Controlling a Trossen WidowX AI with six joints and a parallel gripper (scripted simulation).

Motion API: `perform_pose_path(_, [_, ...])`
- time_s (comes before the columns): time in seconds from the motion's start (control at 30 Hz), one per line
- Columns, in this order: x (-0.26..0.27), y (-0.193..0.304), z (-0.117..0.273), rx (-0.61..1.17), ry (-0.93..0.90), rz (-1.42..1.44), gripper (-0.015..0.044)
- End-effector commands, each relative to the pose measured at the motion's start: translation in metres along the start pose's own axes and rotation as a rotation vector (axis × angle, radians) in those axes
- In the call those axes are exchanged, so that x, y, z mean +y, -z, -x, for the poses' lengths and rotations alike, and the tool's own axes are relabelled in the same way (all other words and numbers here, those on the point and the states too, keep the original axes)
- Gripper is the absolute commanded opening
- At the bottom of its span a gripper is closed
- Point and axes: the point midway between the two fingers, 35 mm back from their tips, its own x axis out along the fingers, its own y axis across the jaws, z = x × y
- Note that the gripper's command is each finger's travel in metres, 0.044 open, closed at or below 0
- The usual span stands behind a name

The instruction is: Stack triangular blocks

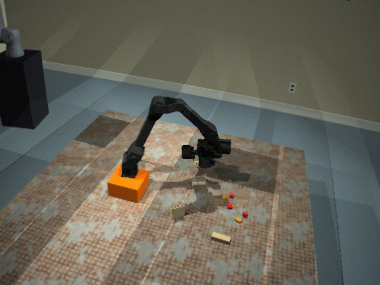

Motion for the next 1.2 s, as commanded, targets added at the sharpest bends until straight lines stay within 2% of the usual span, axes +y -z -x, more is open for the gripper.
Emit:
perform_pose_path(0.0, [0.000,0.005,-0.004,-0.110,0.032,0.046,0.0000])
perform_pose_path(0.63, [0.003,0.025,-0.002,-0.666,0.100,0.292,0.0000])
perform_pose_path(0.9, [0.004,0.026,-0.001,-0.685,0.099,0.301,0.0000])
perform_pose_path(1.17, [-0.004,0.006,0.028,-0.688,0.100,0.301,0.0000])
